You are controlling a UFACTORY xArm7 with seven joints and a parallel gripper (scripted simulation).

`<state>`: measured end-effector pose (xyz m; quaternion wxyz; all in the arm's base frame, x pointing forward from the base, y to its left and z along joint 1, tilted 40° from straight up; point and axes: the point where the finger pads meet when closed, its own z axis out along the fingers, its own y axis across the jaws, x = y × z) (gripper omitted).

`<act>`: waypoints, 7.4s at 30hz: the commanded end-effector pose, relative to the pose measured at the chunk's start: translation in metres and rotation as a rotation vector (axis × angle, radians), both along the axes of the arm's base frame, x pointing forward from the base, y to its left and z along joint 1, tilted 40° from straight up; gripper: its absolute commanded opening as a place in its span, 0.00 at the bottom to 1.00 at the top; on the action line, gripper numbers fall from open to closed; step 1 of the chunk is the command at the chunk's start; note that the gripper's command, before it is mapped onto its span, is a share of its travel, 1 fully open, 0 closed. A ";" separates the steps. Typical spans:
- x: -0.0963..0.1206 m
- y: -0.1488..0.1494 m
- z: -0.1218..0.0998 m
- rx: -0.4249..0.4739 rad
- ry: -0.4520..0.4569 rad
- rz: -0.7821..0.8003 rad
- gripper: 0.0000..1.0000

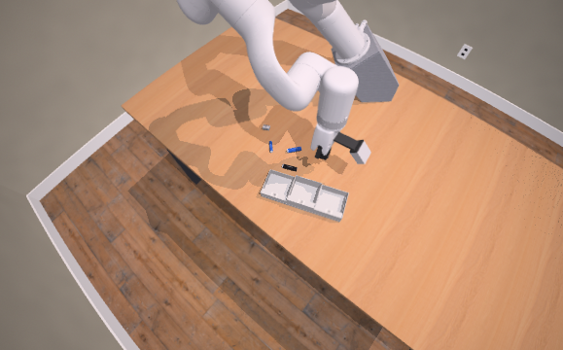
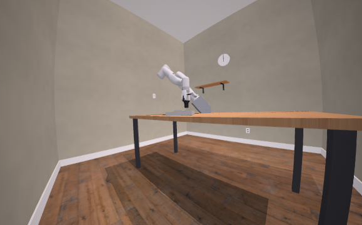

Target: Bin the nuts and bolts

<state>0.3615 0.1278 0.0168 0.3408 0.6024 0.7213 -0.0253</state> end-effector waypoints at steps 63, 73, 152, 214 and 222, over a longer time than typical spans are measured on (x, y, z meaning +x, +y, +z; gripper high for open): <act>0.138 -0.042 0.066 -0.098 0.093 0.165 0.00; 0.146 -0.050 0.053 -0.098 0.093 0.165 0.00; 0.112 -0.018 0.107 -0.098 0.093 0.165 1.00; 0.062 0.031 0.190 -0.098 0.092 0.165 1.00; 0.062 0.031 0.190 -0.098 0.092 0.165 1.00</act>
